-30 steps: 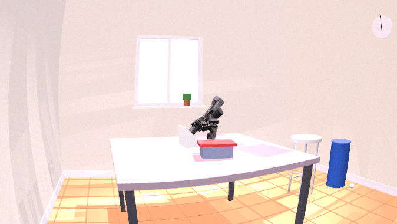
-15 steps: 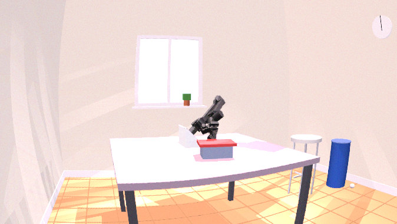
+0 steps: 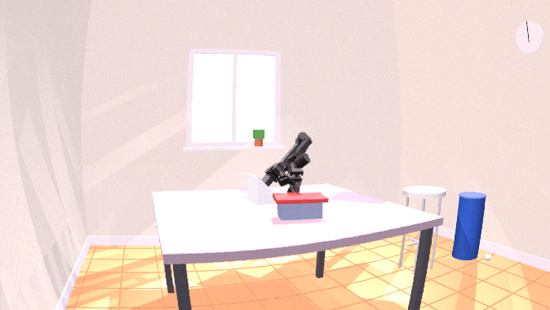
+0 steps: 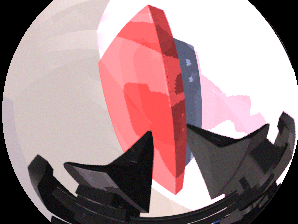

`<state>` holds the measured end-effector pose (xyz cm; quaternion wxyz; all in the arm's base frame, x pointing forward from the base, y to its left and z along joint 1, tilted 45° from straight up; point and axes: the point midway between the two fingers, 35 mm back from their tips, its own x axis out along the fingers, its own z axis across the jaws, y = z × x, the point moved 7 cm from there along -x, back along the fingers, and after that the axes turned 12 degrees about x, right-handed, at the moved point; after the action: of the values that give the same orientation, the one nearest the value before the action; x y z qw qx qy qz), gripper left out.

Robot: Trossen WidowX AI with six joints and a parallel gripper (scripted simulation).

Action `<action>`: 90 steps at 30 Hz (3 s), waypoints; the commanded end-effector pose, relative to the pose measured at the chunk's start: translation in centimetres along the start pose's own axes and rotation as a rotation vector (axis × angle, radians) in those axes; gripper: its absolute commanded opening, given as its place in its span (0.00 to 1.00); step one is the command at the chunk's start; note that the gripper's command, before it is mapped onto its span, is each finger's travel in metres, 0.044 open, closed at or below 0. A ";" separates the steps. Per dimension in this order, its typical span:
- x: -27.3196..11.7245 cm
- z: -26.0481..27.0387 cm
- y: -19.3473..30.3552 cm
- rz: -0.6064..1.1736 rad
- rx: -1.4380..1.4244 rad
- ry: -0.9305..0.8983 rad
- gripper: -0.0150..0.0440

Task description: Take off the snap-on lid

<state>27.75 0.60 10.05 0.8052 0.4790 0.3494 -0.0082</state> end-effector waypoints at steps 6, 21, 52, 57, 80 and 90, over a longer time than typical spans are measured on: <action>0.0 0.0 0.0 -0.001 0.002 -0.003 0.25; -0.2 0.2 0.0 0.000 0.000 0.000 0.25; -0.7 0.6 0.1 -0.001 0.000 0.000 0.25; -0.8 0.7 0.1 -0.001 0.000 0.000 0.25; -1.1 1.0 0.1 -0.001 0.000 0.000 0.25; -1.1 1.0 0.1 -0.002 0.001 -0.001 0.25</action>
<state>27.54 -0.47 11.09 0.8052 0.4790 0.3494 -0.0093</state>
